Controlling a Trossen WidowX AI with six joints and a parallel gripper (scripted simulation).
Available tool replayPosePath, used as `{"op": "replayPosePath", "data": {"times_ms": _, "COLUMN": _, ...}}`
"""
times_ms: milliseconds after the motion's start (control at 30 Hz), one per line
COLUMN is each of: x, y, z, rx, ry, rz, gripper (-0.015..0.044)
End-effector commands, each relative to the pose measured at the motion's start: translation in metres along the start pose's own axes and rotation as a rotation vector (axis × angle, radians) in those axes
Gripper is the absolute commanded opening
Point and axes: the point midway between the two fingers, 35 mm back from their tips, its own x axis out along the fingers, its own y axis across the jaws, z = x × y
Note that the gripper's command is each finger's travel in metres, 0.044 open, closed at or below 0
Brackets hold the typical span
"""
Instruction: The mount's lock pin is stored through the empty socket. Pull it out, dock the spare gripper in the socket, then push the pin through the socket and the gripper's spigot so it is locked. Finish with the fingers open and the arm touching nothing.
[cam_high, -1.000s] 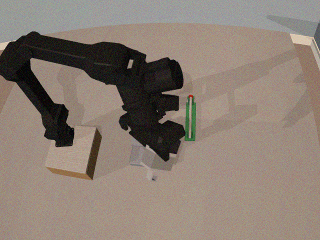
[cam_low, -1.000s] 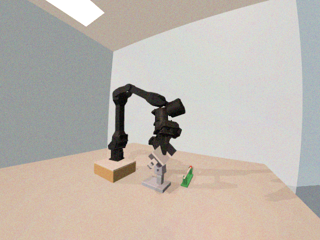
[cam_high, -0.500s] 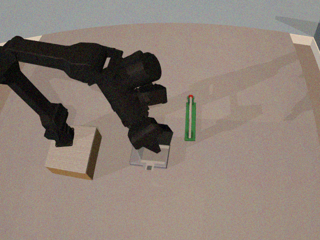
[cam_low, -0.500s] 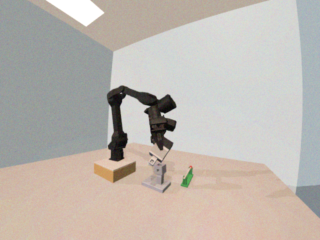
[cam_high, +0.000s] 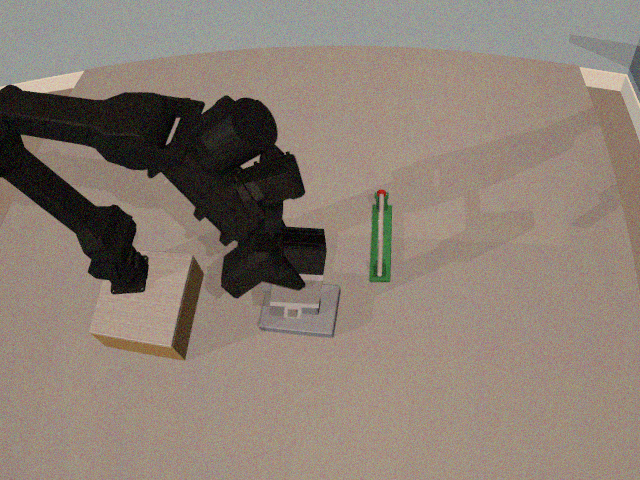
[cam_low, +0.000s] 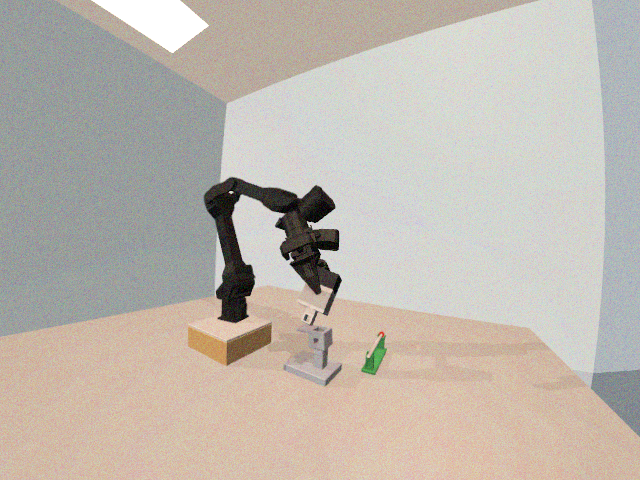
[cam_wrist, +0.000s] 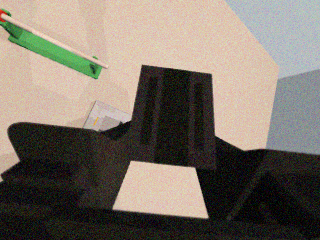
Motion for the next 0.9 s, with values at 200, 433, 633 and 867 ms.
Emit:
{"op": "replayPosePath", "data": {"times_ms": 200, "x": -0.012, "y": 0.01, "z": -0.002, "rx": 0.177, "ry": -0.113, "rz": 0.037, "gripper": 0.0}}
{"op": "replayPosePath", "data": {"times_ms": 433, "x": -0.02, "y": 0.018, "z": -0.004, "rx": 0.3, "ry": -0.187, "rz": 0.078, "gripper": 0.0}}
{"op": "replayPosePath", "data": {"times_ms": 633, "x": -0.027, "y": 0.025, "z": -0.005, "rx": 0.405, "ry": -0.248, "rz": 0.122, "gripper": 0.0}}
{"op": "replayPosePath", "data": {"times_ms": 867, "x": -0.031, "y": 0.03, "z": -0.006, "rx": 0.465, "ry": -0.282, "rz": 0.153, "gripper": 0.0}}
